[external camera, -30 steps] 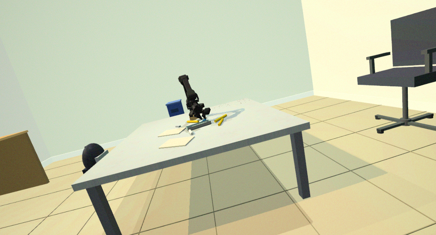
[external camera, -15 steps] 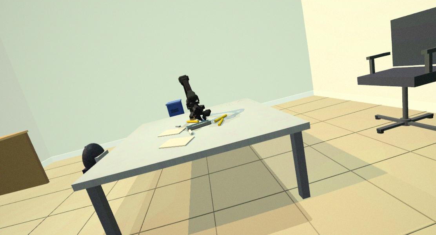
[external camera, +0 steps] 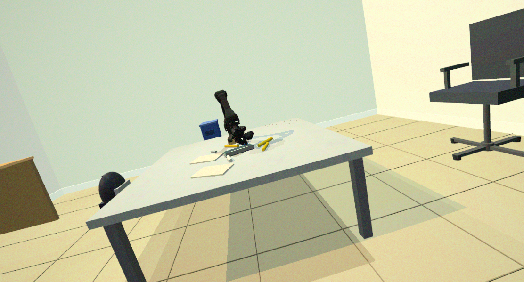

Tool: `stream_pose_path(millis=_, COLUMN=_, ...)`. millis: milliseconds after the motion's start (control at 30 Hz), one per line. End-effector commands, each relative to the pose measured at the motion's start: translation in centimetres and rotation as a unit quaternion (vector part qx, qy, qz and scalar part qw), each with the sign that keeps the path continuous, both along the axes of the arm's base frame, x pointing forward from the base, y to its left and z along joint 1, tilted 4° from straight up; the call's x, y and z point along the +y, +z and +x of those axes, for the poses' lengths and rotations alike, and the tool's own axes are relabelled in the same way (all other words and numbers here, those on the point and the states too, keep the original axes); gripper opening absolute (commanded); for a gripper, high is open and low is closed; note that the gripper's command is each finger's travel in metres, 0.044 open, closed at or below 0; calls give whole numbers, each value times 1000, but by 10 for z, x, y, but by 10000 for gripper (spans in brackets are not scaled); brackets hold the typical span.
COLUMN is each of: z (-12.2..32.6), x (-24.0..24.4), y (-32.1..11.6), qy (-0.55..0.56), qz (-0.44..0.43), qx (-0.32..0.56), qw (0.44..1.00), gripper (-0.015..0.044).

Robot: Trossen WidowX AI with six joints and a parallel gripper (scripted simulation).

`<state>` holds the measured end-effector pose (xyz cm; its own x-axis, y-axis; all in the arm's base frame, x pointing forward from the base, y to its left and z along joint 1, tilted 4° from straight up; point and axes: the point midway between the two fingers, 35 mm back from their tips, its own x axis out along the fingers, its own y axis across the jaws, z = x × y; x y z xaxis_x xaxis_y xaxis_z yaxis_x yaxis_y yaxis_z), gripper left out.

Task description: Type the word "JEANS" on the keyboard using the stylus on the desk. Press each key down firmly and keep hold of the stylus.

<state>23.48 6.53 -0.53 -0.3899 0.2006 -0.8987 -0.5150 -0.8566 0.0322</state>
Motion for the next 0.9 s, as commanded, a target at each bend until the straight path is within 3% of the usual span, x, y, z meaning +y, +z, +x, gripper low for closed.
stream_pose_path(millis=0, z=0, x=0, y=4, qy=0, qz=0, qx=-1, qw=1000, gripper=0)
stream_pose_path(millis=267, z=-2, x=3, y=46, qy=0, qz=0, qx=0, qw=1000, gripper=0)
stream_pose_path(millis=433, z=-1, x=2, y=46, qy=0, qz=-1, qx=-1, qw=1000, gripper=0)
stream_pose_path(millis=867, z=12, x=8, y=52, qy=-219, qz=-48, qx=56, qw=973, gripper=0)
